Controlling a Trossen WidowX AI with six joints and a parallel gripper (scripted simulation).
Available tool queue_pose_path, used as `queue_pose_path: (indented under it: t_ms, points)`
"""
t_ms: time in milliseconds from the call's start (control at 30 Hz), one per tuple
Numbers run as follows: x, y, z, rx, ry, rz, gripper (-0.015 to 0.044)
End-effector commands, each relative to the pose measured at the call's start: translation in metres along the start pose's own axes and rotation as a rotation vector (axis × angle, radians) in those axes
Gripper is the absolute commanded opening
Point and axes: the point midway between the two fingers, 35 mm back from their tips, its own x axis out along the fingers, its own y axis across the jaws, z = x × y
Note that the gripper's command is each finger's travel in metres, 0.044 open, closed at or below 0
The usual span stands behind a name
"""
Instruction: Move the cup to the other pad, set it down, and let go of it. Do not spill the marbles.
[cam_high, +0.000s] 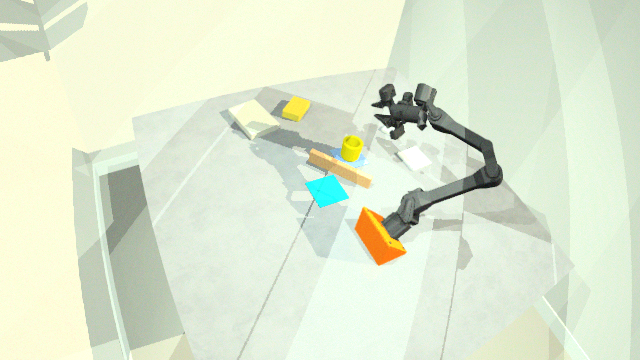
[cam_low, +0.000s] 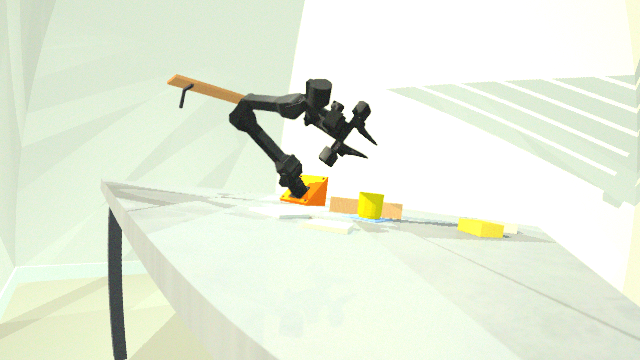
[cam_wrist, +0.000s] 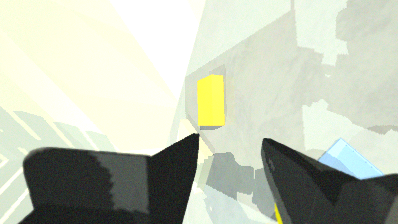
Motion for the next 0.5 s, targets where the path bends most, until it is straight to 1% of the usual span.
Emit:
queue_pose_path:
  t_ms: [0, 133, 200, 367, 467]
  points:
    - [0.029, -0.028, -0.067, 0.331, 0.179, -0.535, 0.0167]
    - [0.026, -0.041, -0.090, 0.404, 0.102, -0.825, 0.0167]
    - [0.023, -0.044, -0.097, 0.376, 0.041, -0.943, 0.0167]
    - [0.020, -0.044, -0.101, 0.399, -0.097, -1.056, 0.0167]
    - [0.020, -0.044, -0.102, 0.398, -0.105, -1.062, 0.0167]
